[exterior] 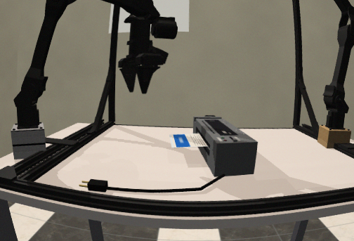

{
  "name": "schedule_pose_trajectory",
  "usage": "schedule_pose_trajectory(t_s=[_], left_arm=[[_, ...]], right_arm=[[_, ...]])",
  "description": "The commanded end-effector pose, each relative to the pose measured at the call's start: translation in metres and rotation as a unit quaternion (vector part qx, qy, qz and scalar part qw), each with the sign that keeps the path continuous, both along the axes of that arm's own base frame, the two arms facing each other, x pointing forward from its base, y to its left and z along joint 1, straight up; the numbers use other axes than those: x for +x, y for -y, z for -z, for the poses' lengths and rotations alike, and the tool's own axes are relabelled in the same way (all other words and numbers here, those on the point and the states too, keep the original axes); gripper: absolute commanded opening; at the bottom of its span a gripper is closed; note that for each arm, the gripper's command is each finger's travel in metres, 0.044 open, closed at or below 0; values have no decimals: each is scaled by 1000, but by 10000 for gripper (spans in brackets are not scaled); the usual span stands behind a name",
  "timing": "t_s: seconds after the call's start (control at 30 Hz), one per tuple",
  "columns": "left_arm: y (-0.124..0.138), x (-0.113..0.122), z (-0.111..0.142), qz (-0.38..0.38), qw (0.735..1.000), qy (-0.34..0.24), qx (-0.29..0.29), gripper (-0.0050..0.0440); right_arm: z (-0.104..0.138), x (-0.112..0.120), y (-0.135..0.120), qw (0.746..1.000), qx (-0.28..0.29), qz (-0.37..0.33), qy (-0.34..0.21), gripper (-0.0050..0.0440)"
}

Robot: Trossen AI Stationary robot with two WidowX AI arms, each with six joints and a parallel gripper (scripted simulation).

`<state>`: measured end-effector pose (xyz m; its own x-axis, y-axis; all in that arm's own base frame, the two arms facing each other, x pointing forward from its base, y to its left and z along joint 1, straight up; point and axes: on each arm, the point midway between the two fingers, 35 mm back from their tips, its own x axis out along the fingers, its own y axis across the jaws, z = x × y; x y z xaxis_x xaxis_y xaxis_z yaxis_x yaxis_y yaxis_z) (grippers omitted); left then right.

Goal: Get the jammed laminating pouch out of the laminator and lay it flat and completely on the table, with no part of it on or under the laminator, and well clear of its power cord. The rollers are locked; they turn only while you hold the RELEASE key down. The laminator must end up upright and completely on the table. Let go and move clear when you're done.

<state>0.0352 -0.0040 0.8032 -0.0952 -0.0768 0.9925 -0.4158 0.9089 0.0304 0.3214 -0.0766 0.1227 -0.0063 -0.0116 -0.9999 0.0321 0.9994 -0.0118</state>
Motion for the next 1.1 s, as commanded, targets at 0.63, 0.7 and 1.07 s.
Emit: schedule_pose_trajectory(t_s=[0.63,0.7,1.07], left_arm=[[6,3,-1,0,1000,-3,5,440],[3,0,-1,0,1000,0,3,440],[-1,-8,-1,0,1000,8,0,440]], right_arm=[[-9,2,0,1000,-3,0,15,440],[-9,2,0,1000,-3,0,15,440],[-9,2,0,1000,-3,0,15,440]])
